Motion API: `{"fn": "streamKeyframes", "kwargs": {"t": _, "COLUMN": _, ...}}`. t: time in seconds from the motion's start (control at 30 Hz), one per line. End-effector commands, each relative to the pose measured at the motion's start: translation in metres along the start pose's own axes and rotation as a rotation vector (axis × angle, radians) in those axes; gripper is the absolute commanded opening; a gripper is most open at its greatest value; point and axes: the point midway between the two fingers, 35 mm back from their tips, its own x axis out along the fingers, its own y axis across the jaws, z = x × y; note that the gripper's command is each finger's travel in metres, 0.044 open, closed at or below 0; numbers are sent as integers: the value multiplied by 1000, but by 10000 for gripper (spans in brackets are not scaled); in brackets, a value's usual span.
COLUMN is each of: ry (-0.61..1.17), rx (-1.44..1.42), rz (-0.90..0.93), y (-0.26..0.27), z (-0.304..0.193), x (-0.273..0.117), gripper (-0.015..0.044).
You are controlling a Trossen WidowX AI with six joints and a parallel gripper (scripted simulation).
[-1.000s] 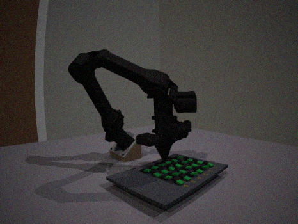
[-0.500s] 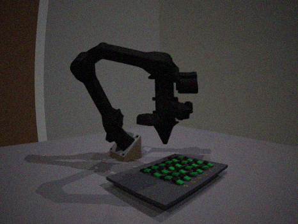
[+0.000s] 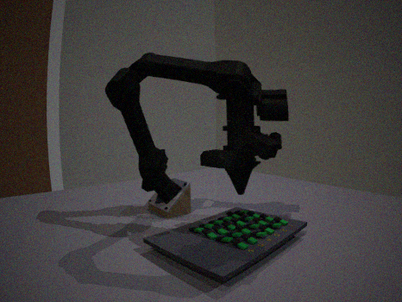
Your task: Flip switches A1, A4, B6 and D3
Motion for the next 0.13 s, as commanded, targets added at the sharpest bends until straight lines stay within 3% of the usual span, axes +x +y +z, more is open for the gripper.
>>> {"fn": "streamKeyframes", "kwargs": {"t": 0.0, "ry": 1, "rx": -6, "rz": -6, "y": -2, "z": 4, "x": 0, "gripper": 0}}
{"fn": "streamKeyframes", "kwargs": {"t": 0.1, "ry": 1, "rx": -6, "rz": -6, "y": -2, "z": 4, "x": 0, "gripper": 0}}
